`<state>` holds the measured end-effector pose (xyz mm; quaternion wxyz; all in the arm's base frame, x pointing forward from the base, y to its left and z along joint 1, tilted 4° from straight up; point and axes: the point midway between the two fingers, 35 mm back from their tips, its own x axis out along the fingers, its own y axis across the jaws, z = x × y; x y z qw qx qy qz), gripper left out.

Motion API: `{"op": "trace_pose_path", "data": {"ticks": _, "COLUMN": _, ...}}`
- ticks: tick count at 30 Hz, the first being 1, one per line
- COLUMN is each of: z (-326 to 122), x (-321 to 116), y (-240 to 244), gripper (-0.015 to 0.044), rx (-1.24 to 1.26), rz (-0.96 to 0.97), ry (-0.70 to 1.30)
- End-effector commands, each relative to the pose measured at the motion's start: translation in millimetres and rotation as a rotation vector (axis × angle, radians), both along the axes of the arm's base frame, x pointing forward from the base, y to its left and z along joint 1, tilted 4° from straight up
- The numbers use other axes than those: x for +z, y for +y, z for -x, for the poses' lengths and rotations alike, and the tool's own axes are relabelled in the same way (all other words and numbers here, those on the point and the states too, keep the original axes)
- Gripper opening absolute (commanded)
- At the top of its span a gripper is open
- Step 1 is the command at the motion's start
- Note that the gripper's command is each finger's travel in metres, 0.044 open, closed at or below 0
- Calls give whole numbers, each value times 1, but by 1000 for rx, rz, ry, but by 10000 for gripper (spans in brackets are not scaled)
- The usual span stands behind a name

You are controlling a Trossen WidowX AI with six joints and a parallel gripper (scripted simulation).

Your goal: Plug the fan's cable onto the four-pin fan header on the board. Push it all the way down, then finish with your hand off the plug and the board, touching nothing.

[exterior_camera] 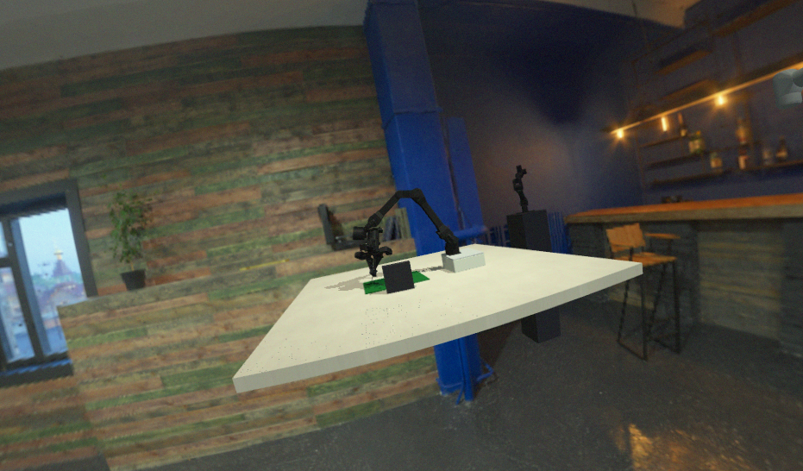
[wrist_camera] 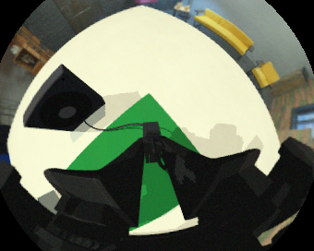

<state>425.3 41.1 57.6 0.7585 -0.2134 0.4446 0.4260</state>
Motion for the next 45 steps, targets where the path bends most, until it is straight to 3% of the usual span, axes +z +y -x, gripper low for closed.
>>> {"op": "trace_pose_path", "data": {"ticks": 1, "z": -1, "x": -3, "y": -1, "gripper": 0, "rx": -10, "rz": -39, "ry": -15}}
{"op": "trace_pose_path", "data": {"ticks": 45, "z": 0, "x": -9, "y": -13, "gripper": 0, "rx": -28, "rz": -418, "ry": -241}}
